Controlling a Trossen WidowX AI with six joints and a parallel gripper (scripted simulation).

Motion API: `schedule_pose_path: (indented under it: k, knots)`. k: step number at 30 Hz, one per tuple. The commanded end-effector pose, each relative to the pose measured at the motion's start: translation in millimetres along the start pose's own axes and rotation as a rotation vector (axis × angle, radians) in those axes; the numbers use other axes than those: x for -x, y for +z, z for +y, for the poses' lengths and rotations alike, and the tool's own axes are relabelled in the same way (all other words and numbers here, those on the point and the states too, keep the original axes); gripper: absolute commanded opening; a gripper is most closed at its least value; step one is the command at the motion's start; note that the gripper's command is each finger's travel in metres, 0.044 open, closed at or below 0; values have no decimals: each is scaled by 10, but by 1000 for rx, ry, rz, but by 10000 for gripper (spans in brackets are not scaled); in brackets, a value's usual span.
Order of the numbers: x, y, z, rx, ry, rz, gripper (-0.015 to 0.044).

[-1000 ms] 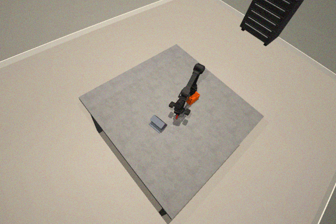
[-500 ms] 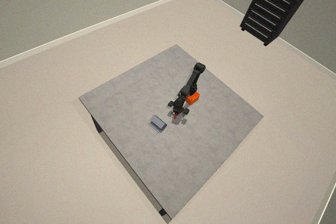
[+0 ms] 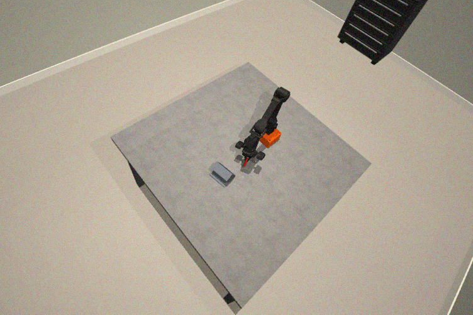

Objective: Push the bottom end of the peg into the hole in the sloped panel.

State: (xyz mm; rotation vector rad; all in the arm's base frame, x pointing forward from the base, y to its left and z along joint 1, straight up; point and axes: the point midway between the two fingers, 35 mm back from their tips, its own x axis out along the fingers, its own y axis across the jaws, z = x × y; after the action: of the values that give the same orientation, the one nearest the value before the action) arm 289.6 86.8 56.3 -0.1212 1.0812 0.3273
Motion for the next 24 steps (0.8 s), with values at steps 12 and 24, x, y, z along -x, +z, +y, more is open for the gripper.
schedule_pose_path:
  k: [12, 24]
  knots:
    - [14, -17, -97, -13, -6, -78, 0]
    - [23, -35, -181, -26, -17, -139, 0]
